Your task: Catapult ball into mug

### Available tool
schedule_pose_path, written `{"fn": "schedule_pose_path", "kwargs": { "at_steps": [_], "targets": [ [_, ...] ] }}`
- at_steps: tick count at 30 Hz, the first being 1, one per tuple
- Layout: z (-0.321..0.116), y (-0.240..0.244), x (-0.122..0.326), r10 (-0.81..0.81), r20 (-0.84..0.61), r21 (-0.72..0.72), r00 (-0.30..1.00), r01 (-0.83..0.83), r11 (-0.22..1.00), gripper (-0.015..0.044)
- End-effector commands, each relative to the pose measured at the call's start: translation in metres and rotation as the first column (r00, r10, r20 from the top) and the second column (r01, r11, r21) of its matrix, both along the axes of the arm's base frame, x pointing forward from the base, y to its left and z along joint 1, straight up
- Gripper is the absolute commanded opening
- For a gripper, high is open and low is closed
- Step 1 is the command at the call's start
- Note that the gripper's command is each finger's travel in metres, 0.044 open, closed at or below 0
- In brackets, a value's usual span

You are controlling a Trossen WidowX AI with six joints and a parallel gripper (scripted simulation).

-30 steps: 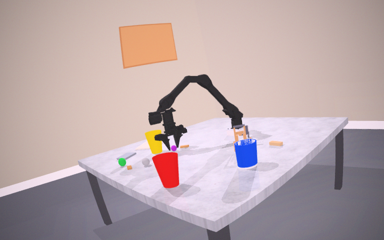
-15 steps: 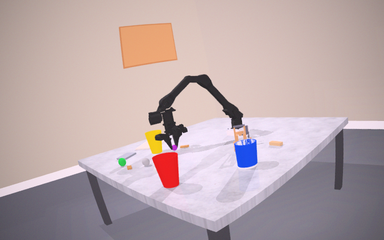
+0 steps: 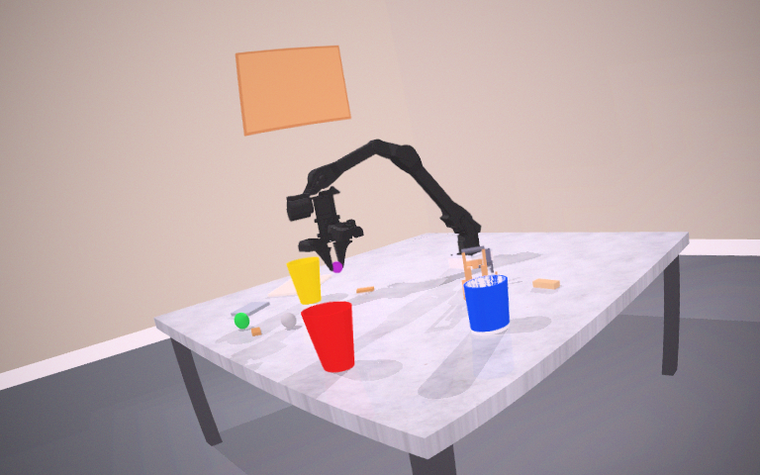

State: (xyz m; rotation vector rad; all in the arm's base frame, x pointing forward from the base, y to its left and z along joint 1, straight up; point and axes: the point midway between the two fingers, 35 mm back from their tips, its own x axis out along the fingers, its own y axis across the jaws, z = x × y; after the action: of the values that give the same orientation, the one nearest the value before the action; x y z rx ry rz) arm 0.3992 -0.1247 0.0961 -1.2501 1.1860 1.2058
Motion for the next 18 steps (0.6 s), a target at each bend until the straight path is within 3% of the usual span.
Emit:
{"fn": "schedule_pose_path", "kwargs": {
  "at_steps": [1, 10, 18],
  "targets": [
    [0.026, 0.000, -0.001, 0.004, 0.012, -0.001, 1.000, -0.004, 1.000, 0.0000],
    [0.049, 0.002, -0.005, 0.004, 0.010, 0.000, 1.000, -0.004, 1.000, 0.0000],
    [0.045, 0.051, -0.011, -0.100, -0.020, 0.006, 0.995, 0.100, 0.995, 0.0000]
  ]
}}
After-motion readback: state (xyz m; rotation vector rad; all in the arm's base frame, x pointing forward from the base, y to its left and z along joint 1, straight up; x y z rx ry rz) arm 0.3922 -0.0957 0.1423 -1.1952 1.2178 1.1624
